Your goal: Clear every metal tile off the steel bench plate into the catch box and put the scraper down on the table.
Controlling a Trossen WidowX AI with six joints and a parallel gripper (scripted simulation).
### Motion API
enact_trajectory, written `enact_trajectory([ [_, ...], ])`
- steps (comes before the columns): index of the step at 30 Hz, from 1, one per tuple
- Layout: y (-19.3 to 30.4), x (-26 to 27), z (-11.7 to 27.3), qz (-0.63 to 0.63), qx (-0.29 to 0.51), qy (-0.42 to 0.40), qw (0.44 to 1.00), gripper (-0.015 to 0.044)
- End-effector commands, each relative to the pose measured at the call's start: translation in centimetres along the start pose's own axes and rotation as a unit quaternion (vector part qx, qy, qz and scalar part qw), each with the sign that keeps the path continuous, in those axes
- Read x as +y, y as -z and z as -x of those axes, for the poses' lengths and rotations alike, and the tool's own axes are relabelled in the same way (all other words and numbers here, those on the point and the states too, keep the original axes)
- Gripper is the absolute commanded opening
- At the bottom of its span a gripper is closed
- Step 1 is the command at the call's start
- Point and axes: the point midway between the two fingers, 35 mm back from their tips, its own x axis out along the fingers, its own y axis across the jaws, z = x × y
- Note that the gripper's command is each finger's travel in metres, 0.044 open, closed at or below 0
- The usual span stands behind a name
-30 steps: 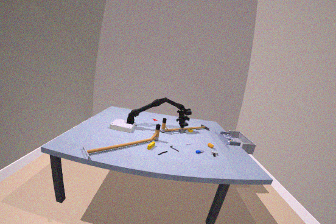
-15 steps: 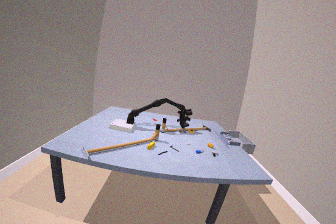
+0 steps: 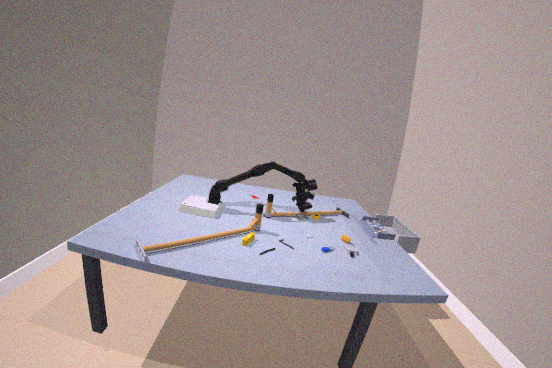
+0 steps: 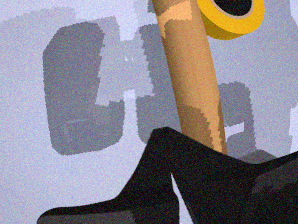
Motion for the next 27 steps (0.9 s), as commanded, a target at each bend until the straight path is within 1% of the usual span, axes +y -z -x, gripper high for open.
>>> enact_trajectory([
  [1,-0.3,-1.0,0.1,0.000,-0.008,0.005,1.000,0.0000],
  [6,-0.4,-1.4,0.1,0.000,-0.010,0.006,1.000,0.0000],
  [8,-0.2,-0.5,0.2,0.000,-0.004,0.001,1.000,0.0000],
  [22,-1.2,-0.5,5.4,0.001,-0.026,0.005,1.000,0.0000],
  [27,-1.3,-0.5,5.7,0.001,-0.027,0.005,1.000,0.0000],
])
